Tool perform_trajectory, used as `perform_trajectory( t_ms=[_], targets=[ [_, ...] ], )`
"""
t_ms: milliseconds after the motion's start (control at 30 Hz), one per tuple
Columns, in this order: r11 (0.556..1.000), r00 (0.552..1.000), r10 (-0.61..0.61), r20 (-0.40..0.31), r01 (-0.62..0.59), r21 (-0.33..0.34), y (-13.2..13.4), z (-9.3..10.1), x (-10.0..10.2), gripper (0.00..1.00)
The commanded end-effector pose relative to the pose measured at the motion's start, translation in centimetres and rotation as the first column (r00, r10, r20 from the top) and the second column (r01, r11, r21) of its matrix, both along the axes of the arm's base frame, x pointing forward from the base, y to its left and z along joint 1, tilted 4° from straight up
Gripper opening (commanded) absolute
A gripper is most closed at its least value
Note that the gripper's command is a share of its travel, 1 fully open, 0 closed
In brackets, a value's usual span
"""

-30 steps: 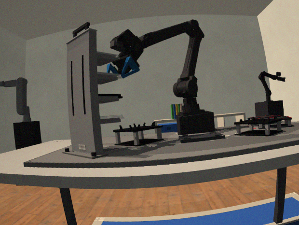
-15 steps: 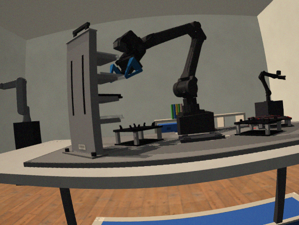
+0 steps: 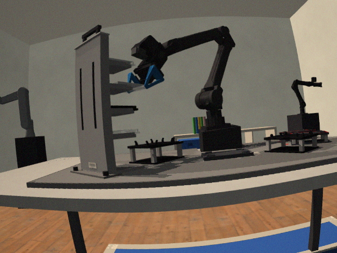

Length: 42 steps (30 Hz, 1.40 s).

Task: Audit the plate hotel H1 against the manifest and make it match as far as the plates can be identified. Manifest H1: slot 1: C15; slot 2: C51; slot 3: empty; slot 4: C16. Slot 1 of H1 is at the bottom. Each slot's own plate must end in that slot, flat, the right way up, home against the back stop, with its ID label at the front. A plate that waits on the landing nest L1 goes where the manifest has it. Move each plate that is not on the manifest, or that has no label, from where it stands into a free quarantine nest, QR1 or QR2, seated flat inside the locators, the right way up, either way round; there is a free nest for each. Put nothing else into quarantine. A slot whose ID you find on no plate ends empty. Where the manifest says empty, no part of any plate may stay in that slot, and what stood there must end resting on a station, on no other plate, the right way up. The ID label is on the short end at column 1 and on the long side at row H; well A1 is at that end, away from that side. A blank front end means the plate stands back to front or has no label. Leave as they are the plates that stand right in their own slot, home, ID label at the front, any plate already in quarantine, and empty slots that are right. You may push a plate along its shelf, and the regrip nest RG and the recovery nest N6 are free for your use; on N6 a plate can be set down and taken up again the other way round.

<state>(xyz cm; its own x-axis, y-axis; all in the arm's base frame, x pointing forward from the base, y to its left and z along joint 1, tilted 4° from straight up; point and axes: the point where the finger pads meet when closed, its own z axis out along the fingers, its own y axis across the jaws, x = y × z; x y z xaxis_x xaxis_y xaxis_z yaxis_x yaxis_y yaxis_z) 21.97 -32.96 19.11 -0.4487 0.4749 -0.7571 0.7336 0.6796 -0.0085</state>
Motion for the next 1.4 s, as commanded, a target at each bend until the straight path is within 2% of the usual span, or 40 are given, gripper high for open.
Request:
perform_trajectory(
  t_ms=[0, 367, 400, 433, 467, 933, 967, 1033, 1367],
  targets=[
    [1.0, 1.0, -0.005, 0.008, 0.005, -0.025, 0.1, 1.1, -0.6, 0.86],
    [1.0, 1.0, -0.004, 0.007, 0.004, -0.025, 1.0, 1.0, -1.4, 0.86],
    [0.999, 1.0, 0.001, 0.027, 0.001, -0.054, 0.5, 2.5, -0.9, 0.86],
    [1.0, 1.0, -0.001, 0.01, 0.002, -0.025, 1.2, 1.1, -1.5, 0.86],
    [1.0, 1.0, -0.003, 0.007, 0.003, -0.025, 1.3, 1.0, -1.7, 0.86],
    [1.0, 1.0, -0.003, 0.006, 0.003, -0.024, 2.4, 0.8, -2.8, 0.86],
    [0.998, 1.0, 0.001, 0.028, 0.001, -0.059, 1.9, 2.7, -2.2, 0.86],
    [1.0, 1.0, -0.002, 0.006, 0.002, -0.024, 2.7, 0.8, -3.0, 0.86],
    [1.0, 1.0, -0.002, 0.005, 0.002, -0.024, 3.7, 0.6, -3.9, 0.86]
  ],
)
